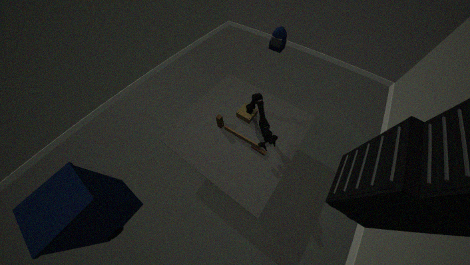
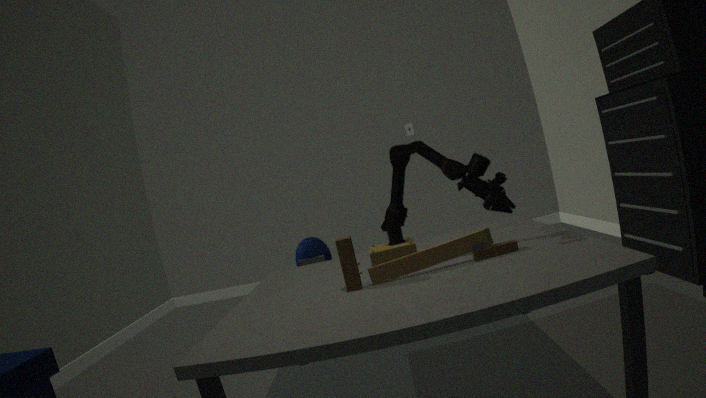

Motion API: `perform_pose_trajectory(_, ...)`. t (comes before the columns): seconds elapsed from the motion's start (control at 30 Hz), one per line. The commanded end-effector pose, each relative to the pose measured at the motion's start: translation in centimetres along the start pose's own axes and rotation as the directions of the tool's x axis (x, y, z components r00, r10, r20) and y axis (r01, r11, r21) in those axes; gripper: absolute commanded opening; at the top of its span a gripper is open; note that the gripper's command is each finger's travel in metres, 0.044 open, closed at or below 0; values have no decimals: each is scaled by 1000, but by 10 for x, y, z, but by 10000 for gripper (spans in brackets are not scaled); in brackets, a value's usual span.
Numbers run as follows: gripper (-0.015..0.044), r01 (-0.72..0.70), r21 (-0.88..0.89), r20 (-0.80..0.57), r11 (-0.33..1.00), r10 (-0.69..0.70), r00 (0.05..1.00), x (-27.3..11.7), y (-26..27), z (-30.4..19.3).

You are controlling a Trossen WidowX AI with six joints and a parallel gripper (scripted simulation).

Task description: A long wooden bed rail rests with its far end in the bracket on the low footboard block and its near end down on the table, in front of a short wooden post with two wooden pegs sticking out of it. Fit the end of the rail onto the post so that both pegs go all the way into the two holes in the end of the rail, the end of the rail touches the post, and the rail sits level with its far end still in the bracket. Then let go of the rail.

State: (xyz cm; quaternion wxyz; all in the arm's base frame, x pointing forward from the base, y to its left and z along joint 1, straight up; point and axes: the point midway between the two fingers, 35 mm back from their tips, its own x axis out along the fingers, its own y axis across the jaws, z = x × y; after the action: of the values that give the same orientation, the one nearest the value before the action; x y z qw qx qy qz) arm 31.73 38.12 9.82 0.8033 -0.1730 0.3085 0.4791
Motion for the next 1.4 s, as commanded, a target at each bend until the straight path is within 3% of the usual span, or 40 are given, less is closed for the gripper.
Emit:
perform_pose_trajectory(0.0,440,64,-47,-60,997,-66,996,-10,-38,-19)
perform_pose_trajectory(0.2,440,152,-171,-221,974,-188,957,-48,-121,-70)
perform_pose_trajectory(0.4,440,136,-278,-398,951,-243,885,-101,-183,-133)
perform_pose_trajectory(0.63,440,-2,-329,-596,944,-207,776,-181,-223,-216)
perform_pose_trajectory(0.9,440,-260,-307,-739,916,-57,671,-271,-224,-298)
perform_pose_trajectory(1.37,440,-282,-304,-746,910,-43,665,-272,-224,-309)
